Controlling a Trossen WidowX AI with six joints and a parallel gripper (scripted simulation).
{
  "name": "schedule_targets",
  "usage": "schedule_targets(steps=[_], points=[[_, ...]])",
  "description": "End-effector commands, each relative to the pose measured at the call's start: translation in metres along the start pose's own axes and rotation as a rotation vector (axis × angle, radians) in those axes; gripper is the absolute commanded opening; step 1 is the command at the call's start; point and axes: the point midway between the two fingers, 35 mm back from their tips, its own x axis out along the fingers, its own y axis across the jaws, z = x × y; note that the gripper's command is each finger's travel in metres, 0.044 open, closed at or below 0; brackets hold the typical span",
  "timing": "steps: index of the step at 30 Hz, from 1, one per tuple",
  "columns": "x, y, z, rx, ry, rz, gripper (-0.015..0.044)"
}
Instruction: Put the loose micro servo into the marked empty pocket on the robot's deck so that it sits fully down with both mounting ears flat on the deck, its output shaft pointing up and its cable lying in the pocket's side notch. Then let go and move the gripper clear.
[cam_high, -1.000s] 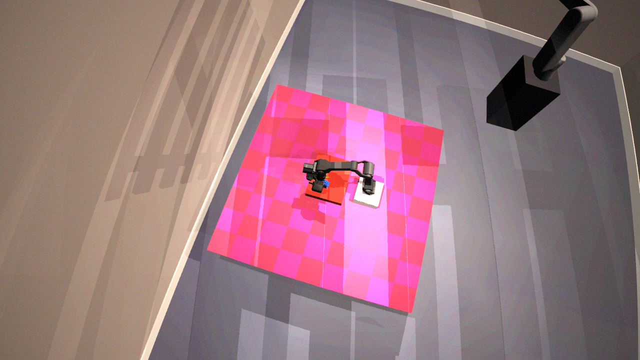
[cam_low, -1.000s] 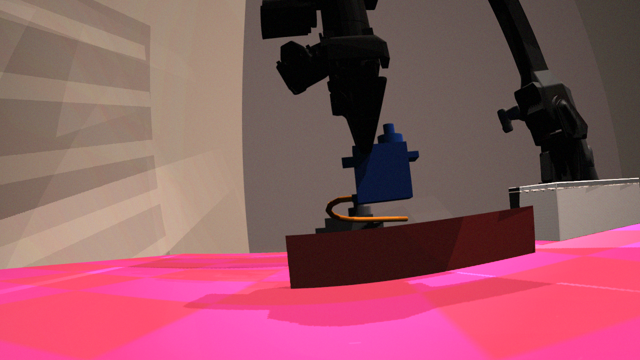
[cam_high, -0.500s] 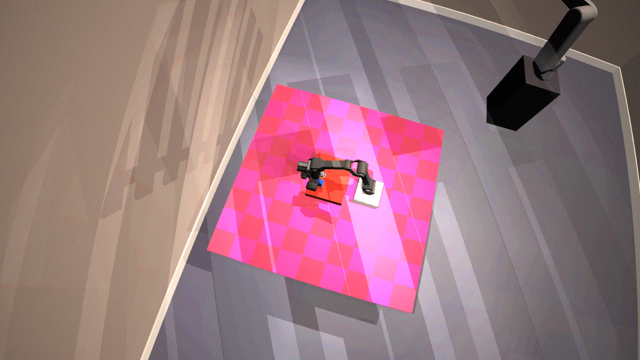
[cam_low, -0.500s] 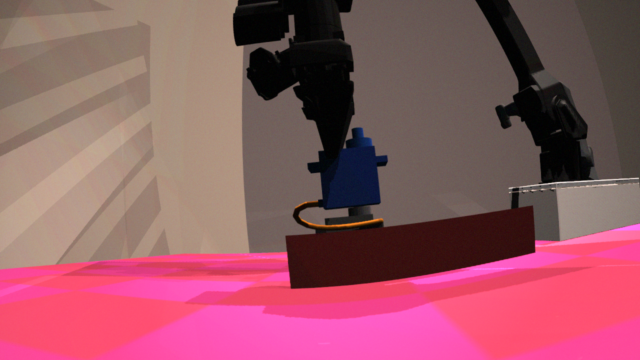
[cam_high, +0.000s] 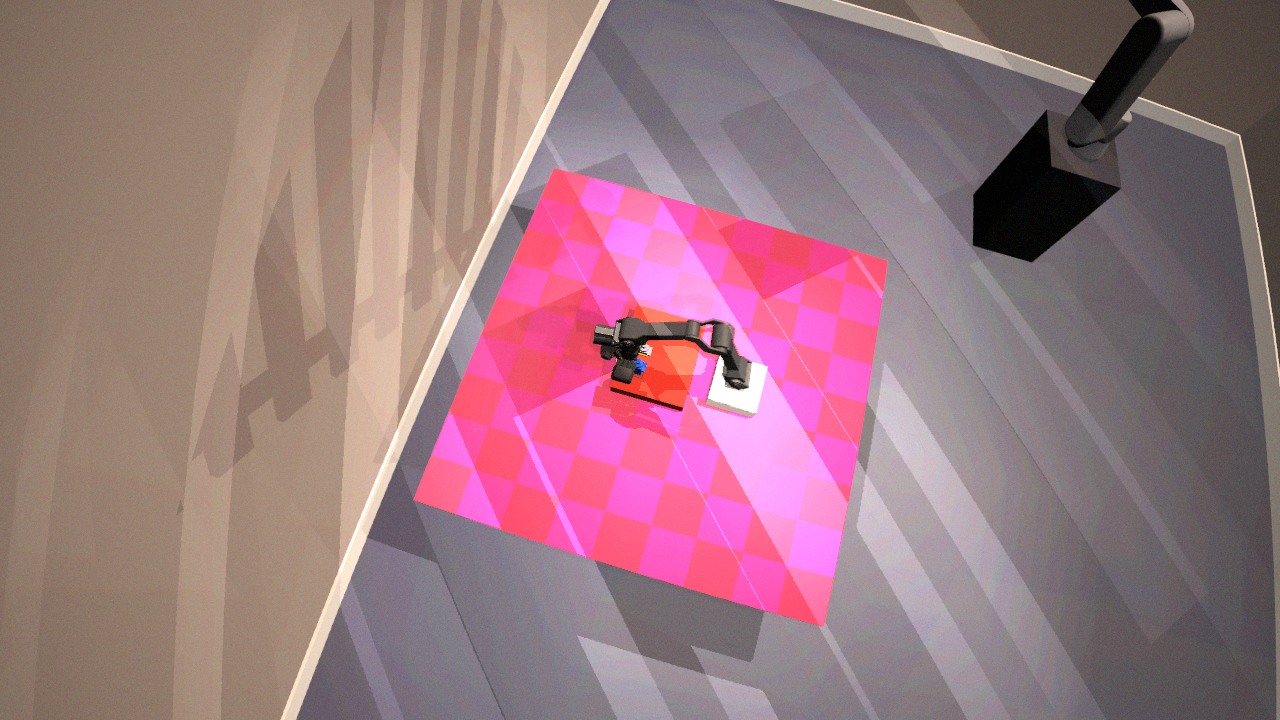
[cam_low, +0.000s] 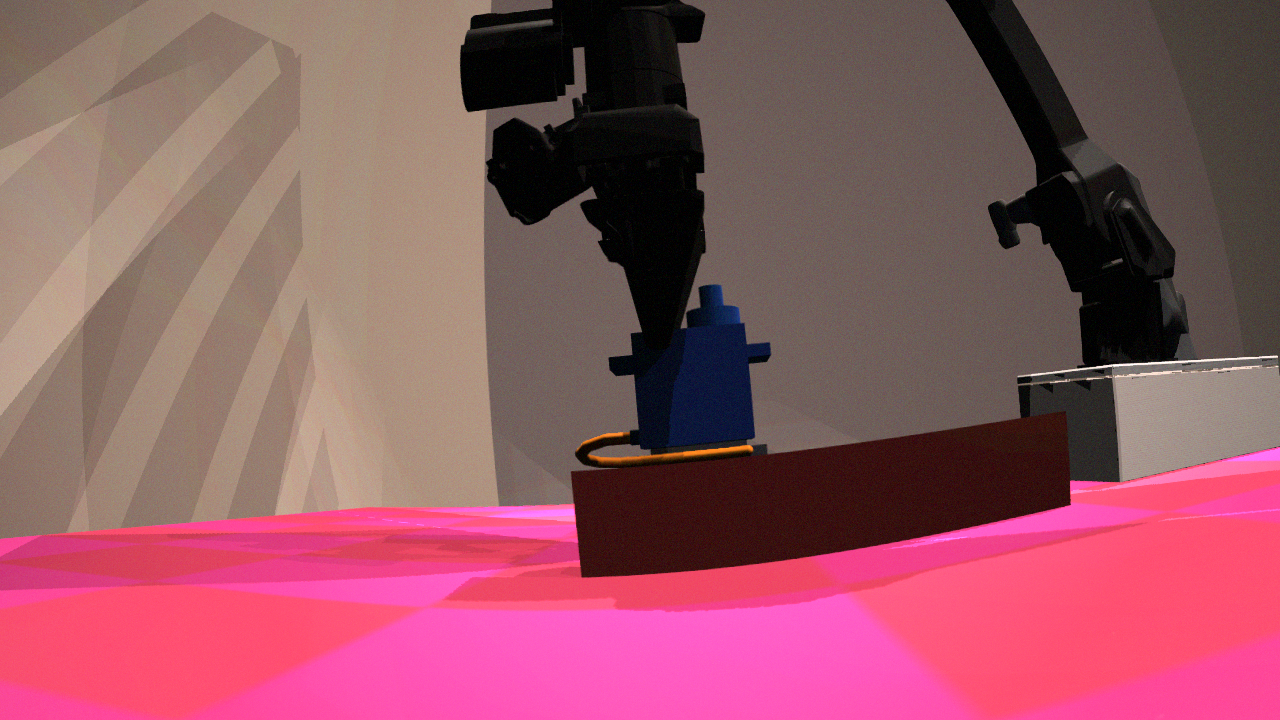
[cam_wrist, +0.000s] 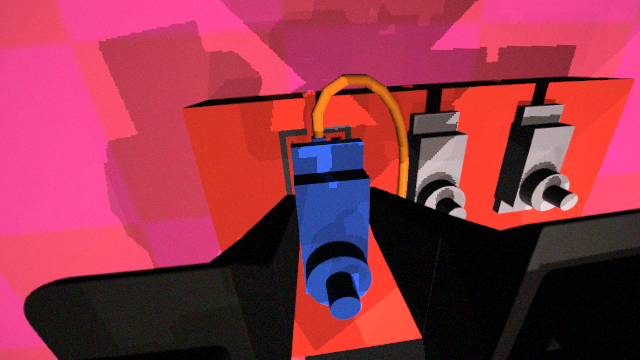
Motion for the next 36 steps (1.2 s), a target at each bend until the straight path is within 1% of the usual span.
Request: schedule_targets(steps=[1,36], points=[[0.001,0.0,0.0,-0.003,0.001,0.001,0.0],[0.023,0.0,0.0,-0.003,0.001,0.001,0.0]])
